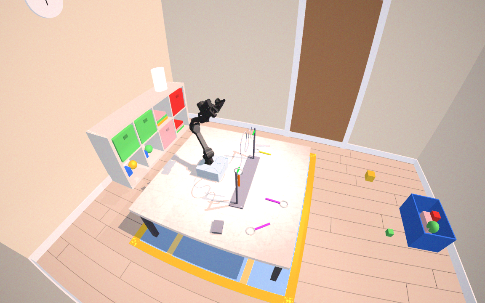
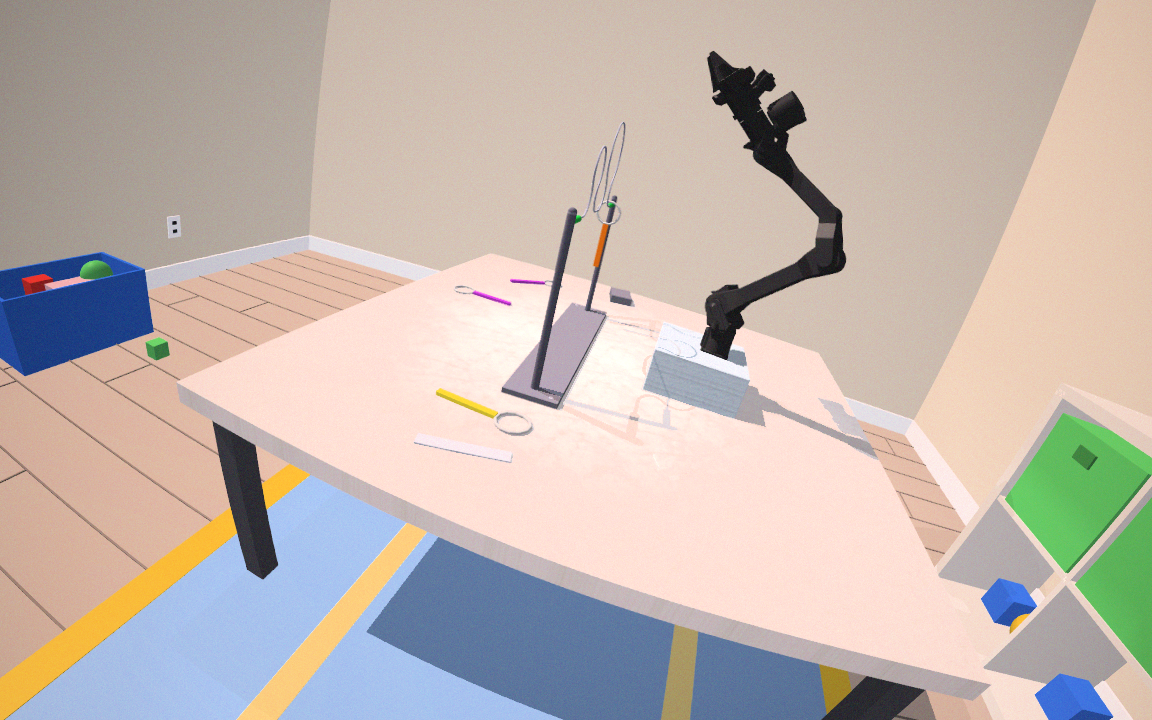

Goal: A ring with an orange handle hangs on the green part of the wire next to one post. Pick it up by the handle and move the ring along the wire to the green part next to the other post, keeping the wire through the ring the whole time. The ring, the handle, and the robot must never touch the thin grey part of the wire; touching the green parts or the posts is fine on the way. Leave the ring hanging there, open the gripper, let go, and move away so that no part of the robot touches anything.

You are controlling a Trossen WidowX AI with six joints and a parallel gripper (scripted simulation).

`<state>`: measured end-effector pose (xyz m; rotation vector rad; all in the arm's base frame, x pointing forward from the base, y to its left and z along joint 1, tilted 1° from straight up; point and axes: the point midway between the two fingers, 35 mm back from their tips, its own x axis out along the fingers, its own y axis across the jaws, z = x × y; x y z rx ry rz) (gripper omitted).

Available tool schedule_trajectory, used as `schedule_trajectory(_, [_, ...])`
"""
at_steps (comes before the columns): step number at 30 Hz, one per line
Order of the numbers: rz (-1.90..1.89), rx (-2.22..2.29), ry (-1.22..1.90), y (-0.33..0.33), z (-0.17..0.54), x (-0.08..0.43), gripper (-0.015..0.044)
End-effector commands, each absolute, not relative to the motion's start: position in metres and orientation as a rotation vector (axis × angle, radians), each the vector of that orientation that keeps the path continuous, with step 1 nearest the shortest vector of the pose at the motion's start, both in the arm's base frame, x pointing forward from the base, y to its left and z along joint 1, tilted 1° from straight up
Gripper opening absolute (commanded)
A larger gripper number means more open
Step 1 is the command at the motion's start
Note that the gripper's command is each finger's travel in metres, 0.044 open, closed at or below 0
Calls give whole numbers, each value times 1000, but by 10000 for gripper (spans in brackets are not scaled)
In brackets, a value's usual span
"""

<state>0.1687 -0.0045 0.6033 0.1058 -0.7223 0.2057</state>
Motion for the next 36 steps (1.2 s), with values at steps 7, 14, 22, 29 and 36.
schedule_trajectory(7, [87,65,-523,-69,540,250,160])
schedule_trajectory(14, [53,11,-402,-112,485,291,160])
schedule_trajectory(22, [37,-53,-240,-171,384,330,160])
schedule_trajectory(29, [45,-85,-110,-211,283,336,160])
schedule_trajectory(36, [74,-88,-8,-228,187,319,160])
